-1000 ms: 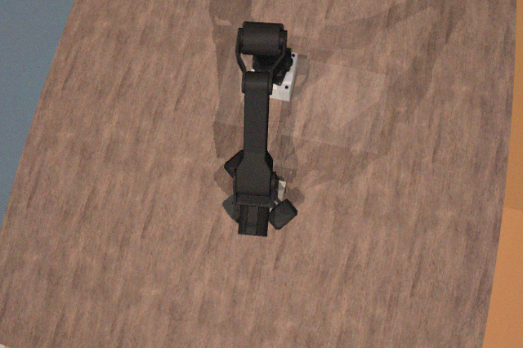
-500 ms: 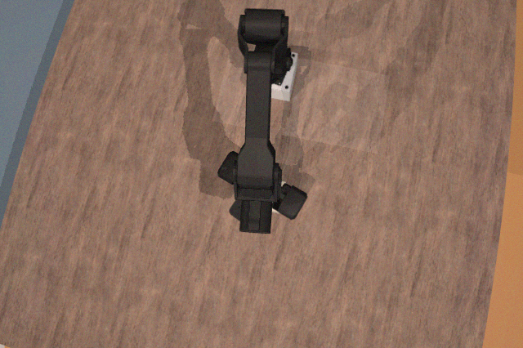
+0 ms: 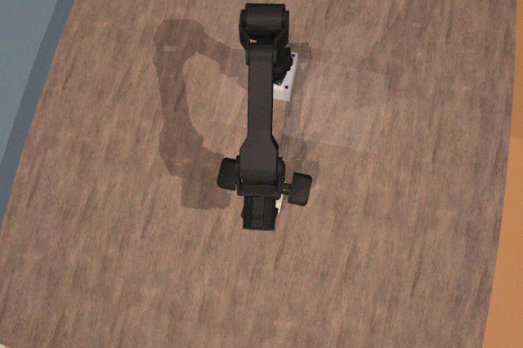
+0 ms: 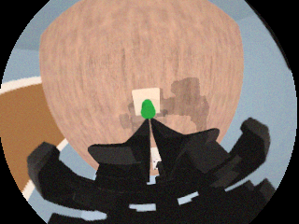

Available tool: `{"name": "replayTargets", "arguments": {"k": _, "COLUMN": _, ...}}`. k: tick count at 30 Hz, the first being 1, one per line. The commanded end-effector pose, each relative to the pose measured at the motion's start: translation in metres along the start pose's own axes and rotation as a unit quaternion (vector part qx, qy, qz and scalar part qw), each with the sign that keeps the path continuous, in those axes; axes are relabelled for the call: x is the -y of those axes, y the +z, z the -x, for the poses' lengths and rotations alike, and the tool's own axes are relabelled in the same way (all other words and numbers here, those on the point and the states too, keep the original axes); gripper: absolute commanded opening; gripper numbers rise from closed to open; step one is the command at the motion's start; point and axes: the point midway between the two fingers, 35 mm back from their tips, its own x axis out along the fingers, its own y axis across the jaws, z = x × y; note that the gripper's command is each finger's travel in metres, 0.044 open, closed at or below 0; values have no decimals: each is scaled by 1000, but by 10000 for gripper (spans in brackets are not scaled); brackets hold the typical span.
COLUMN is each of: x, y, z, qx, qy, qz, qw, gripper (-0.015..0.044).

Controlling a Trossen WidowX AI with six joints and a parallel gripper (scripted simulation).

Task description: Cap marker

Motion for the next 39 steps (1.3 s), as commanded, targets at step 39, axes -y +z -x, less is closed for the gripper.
{"name": "replayTargets", "arguments": {"k": 39, "x": -1, "y": 1, "z": -38, "qx": 8, "qy": -1, "qz": 5, "qw": 1000, "gripper": 0}}
